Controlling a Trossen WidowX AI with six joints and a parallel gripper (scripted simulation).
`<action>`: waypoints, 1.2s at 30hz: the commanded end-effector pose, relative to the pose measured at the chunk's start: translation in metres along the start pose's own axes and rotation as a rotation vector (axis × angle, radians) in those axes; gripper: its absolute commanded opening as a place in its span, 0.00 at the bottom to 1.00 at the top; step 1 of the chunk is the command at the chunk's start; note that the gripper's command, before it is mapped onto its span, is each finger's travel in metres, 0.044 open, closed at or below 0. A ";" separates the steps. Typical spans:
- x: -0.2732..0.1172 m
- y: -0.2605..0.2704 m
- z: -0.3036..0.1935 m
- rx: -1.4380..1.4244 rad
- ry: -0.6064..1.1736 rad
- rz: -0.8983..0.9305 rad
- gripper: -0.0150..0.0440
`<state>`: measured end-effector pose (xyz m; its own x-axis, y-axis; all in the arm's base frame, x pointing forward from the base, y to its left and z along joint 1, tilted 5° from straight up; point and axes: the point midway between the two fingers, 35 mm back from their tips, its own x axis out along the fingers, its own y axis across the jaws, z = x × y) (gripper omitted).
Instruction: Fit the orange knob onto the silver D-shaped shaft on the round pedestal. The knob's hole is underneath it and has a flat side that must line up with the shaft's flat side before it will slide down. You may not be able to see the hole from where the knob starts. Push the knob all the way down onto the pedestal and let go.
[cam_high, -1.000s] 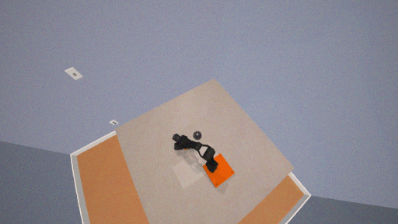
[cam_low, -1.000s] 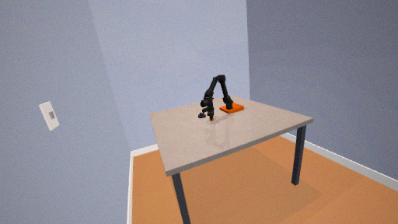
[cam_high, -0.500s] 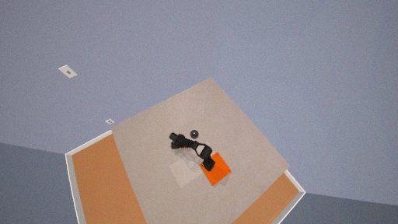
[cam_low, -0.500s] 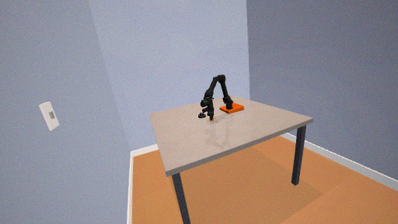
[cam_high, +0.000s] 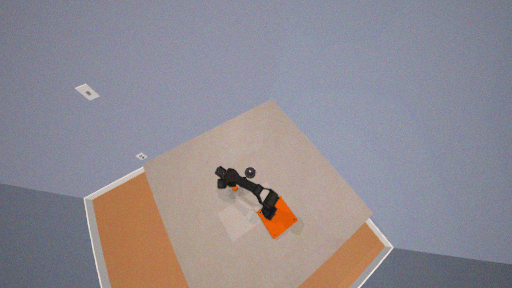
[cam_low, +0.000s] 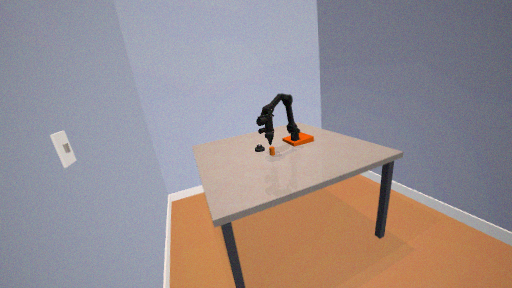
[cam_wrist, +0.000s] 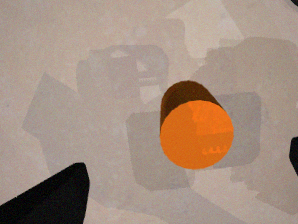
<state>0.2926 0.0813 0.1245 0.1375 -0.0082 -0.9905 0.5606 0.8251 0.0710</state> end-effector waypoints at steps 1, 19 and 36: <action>0.003 -0.004 -0.003 0.002 0.017 -0.028 1.00; 0.027 -0.004 -0.003 0.002 0.017 -0.028 1.00; 0.054 -0.004 -0.003 0.002 0.017 -0.028 1.00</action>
<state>0.2961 0.0802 0.0765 0.1143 -0.0162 -0.9933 0.5670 0.8221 0.0519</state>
